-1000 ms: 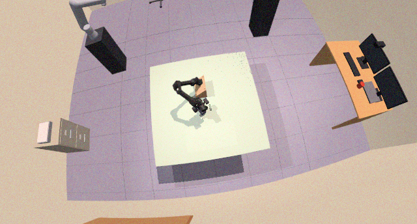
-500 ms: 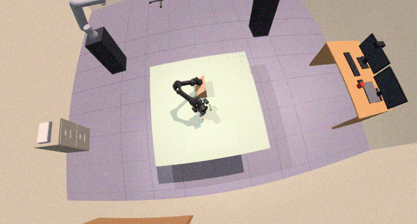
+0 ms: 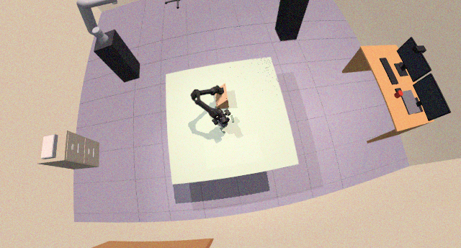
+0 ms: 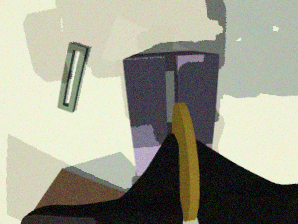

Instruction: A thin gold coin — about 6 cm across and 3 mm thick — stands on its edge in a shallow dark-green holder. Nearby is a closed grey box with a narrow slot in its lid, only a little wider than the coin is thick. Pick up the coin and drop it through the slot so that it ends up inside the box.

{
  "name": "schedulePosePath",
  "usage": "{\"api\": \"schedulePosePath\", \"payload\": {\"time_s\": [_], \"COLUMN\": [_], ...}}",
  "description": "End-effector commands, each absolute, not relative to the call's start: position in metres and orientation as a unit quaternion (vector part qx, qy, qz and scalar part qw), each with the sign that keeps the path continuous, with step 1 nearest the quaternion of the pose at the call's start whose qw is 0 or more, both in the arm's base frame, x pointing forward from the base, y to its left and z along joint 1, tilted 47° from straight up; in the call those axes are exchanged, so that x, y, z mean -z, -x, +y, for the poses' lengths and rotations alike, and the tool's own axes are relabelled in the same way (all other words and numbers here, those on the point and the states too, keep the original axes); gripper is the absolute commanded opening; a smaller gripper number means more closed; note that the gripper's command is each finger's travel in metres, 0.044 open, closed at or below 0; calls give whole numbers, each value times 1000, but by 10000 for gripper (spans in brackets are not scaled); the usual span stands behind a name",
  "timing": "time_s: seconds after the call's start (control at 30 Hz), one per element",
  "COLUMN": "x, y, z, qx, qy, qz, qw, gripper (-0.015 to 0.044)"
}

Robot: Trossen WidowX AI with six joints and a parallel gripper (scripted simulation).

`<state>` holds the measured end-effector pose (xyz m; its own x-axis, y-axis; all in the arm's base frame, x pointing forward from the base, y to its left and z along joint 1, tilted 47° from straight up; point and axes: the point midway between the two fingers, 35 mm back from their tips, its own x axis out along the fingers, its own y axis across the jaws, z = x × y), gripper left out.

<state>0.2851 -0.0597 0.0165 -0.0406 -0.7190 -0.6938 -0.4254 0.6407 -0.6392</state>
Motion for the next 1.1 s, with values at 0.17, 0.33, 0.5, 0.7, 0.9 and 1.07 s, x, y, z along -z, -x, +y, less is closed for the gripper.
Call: {"api": "schedulePosePath", "payload": {"time_s": [0.17, 0.33, 0.5, 0.7, 0.9, 1.07], "x": [-13, -11, -9, -10, -10, -11], "y": [-284, -284, -284, -285, -285, -285], "z": [-64, -65, -68, -66, -66, -66], "qx": [129, 130, 130, 131, 131, 131], "qy": [406, 406, 406, 403, 403, 403], "qz": [710, 710, 710, 709, 709, 709], "qw": [560, 560, 561, 563, 563, 563], "gripper": [0, 0, 0, 131, 161, 187]}}
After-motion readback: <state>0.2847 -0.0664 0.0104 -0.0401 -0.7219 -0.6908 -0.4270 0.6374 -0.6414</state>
